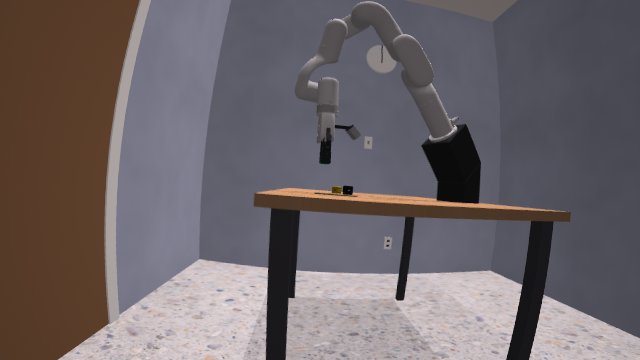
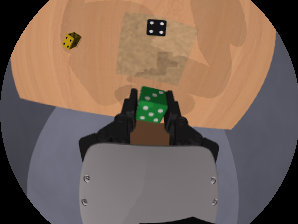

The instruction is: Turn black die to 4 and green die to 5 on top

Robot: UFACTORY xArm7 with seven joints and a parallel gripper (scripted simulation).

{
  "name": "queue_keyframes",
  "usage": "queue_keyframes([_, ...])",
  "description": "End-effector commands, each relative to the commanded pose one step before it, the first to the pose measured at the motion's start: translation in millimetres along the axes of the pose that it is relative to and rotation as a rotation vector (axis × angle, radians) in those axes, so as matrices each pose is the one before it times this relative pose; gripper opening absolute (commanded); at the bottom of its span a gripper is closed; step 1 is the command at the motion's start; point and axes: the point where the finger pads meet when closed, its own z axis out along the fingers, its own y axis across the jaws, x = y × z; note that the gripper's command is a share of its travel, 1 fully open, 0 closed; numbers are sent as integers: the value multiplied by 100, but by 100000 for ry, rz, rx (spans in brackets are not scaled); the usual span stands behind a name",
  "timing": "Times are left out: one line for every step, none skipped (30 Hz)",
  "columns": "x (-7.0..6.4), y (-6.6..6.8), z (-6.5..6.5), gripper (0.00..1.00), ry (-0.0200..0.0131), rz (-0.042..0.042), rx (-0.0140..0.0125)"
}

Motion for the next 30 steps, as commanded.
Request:
queue_keyframes([-17,-83,-53,27,-3117,-282,-2699])
queue_keyframes([0,0,4,27,1,0,0])
queue_keyframes([-1,0,26,27,5,0,0])
queue_keyframes([-2,0,67,27,14,0,-1])
queue_keyframes([-3,1,124,27,27,1,-1])
queue_keyframes([-3,1,194,27,45,3,1])
queue_keyframes([0,0,0,27,0,0,0])
queue_keyframes([0,0,0,27,0,0,0])
queue_keyframes([-5,1,201,27,11,0,-2])
queue_keyframes([-4,1,237,27,1,0,1])
queue_keyframes([-6,2,284,27,-2,0,-1])
queue_keyframes([-5,1,332,27,4,1,2])
queue_keyframes([-7,2,365,27,-1,0,-1])
queue_keyframes([-8,2,393,27,-2,-1,-2])
queue_keyframes([-8,2,414,27,-1,0,-1])
queue_keyframes([-8,2,426,27,0,0,0])
queue_keyframes([-8,2,429,27,0,0,0])
queue_keyframes([-8,2,425,27,1,0,1])
queue_keyframes([-7,1,414,27,3,1,2])
queue_keyframes([-6,1,393,27,0,0,0])
queue_keyframes([-9,4,371,27,-7,-1,-4])
queue_keyframes([-8,3,351,27,-4,0,-3])
queue_keyframes([-5,0,332,27,6,1,3])
queue_keyframes([0,0,0,27,0,0,0])
queue_keyframes([0,0,0,27,0,0,0])
queue_keyframes([-7,2,306,27,-3,0,-2])
queue_keyframes([-8,5,288,27,-5,1,-7])
queue_keyframes([0,-5,276,27,14,1,13])
queue_keyframes([-11,9,260,27,-14,1,-18])
queue_keyframes([1,-6,253,27,13,-1,15])
